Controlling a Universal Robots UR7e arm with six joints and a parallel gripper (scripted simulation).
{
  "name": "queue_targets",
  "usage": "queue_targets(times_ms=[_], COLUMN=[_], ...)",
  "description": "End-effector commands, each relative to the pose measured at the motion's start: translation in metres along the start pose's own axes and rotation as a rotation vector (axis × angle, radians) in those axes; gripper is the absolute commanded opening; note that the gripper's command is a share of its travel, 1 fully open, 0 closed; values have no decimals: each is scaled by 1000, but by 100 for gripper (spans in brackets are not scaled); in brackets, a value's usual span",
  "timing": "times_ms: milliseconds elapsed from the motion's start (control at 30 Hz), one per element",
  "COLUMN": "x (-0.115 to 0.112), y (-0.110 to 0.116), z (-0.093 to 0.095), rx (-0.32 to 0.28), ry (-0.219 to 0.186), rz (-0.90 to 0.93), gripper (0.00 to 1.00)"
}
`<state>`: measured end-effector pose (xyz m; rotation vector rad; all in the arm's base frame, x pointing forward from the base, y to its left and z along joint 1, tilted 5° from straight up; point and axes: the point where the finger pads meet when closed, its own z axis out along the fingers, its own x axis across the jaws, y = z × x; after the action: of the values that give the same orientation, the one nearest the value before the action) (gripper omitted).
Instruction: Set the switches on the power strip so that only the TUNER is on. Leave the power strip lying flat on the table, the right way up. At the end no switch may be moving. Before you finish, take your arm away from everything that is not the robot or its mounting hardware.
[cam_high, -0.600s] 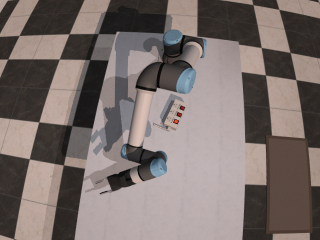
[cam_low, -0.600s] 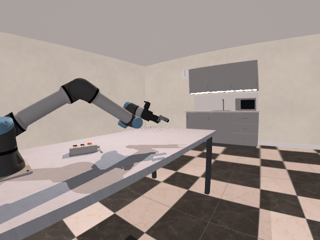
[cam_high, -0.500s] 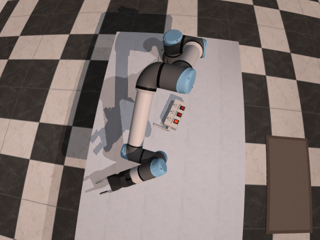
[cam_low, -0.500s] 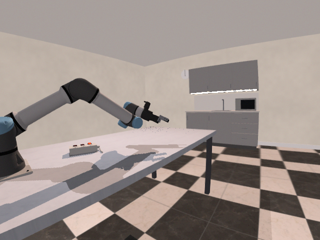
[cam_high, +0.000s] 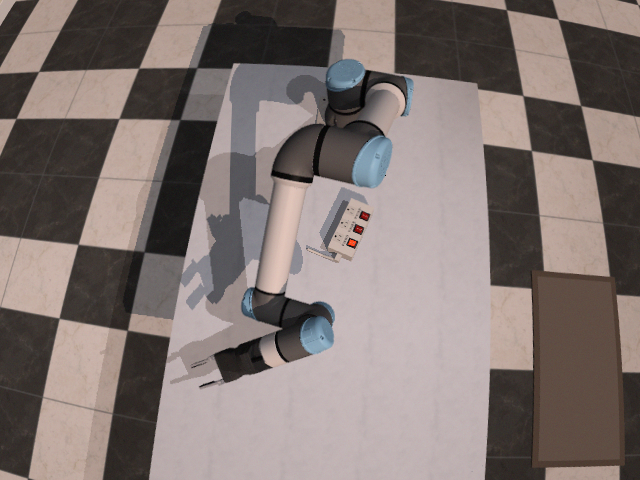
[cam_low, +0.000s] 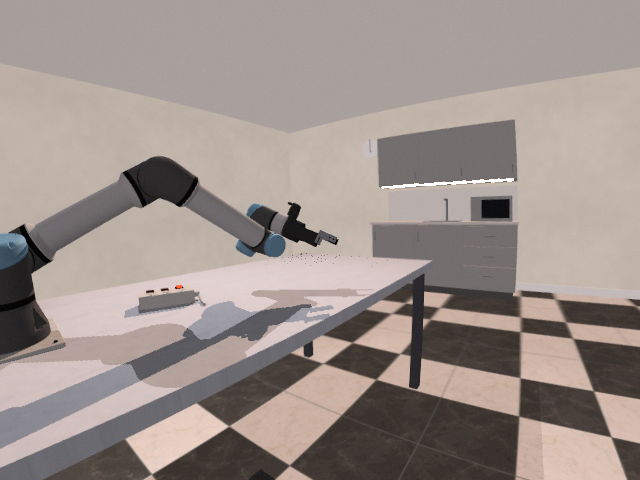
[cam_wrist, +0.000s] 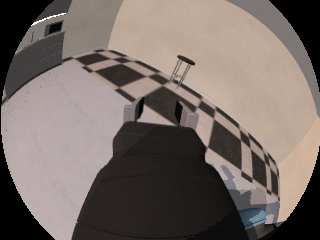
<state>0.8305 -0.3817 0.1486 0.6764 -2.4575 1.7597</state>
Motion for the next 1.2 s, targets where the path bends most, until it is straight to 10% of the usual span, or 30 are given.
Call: queue_targets(times_ms=[0,1167], x=[0,-2], y=[-2,-1], z=[-1,-5], rx=[1,-12], ry=[0,-19], rz=[2,9], gripper=[0,0])
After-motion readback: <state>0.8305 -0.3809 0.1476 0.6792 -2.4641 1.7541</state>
